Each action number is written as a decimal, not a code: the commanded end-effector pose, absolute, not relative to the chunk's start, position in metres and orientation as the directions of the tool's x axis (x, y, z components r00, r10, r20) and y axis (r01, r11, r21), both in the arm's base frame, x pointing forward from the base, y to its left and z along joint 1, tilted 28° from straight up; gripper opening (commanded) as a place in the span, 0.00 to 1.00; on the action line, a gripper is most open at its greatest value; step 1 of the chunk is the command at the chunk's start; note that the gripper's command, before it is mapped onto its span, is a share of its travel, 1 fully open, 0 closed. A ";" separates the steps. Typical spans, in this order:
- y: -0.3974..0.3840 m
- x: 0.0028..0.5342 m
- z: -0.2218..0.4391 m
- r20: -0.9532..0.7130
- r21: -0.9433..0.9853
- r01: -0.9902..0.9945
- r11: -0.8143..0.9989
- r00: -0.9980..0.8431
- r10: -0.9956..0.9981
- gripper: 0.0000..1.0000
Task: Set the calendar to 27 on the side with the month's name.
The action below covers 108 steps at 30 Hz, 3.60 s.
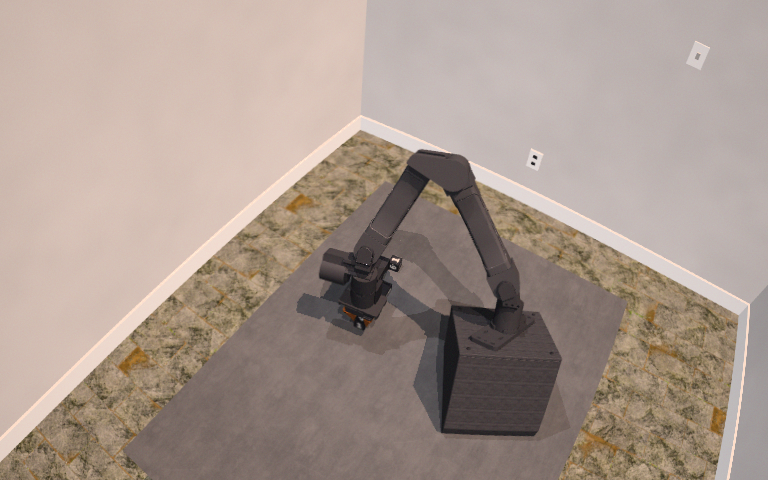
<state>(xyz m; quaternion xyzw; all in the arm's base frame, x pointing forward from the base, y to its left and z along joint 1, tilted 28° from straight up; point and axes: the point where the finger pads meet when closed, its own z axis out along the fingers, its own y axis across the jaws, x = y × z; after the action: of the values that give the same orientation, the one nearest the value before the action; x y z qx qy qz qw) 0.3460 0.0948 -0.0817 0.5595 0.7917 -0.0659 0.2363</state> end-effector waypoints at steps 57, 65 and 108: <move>0.134 0.317 0.008 -0.446 0.166 0.914 0.369 -0.264 0.855 0.26; 0.060 0.338 0.058 -0.443 0.180 0.922 0.344 -0.236 0.865 0.26; 0.038 0.357 0.007 -0.444 0.179 0.922 0.344 -0.236 0.864 0.26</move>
<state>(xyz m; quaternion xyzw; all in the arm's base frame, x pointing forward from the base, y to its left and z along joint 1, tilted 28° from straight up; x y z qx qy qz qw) 0.3511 0.0359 0.0070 0.5742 0.7820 -0.0682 0.2325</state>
